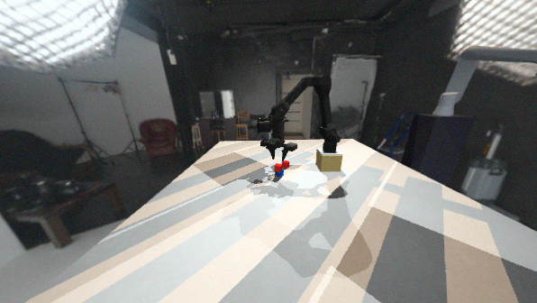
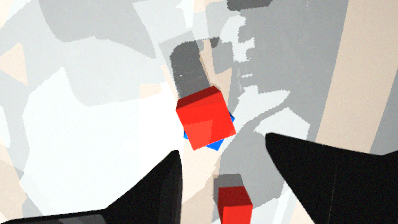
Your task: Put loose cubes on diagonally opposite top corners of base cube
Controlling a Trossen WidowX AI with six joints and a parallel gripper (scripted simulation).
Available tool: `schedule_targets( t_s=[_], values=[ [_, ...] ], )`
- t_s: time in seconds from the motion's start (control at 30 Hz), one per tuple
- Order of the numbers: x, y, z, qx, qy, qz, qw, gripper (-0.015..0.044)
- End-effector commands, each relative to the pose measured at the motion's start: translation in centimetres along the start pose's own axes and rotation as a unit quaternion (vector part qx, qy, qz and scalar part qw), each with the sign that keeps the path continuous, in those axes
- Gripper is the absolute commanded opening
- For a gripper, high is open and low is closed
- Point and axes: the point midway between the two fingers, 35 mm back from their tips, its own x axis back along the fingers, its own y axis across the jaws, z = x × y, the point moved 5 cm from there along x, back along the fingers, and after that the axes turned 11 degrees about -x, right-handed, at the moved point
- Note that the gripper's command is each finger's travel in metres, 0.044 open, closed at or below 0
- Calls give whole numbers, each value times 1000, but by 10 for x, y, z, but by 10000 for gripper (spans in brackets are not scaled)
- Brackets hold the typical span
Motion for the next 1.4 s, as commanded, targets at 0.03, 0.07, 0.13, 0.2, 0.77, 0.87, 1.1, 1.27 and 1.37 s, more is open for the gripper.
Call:
schedule_targets(
  t_s=[0.03,0.07,0.13,0.2,0.77,0.87,1.1,1.27,1.37],
  values=[
    [5,-8,18,-140,1,-3,990,265],
    [7,-10,22,-173,2,-3,985,265],
    [10,-14,30,-239,2,-3,971,265],
    [13,-18,40,-305,3,-2,952,265],
    [38,-38,115,-762,9,8,648,265],
    [38,-38,116,-765,9,8,644,265],
    [1,-40,116,-765,9,8,644,265],
    [-25,-38,118,-765,9,8,644,265],
    [-27,-38,118,-765,9,8,644,265]
  ],
)
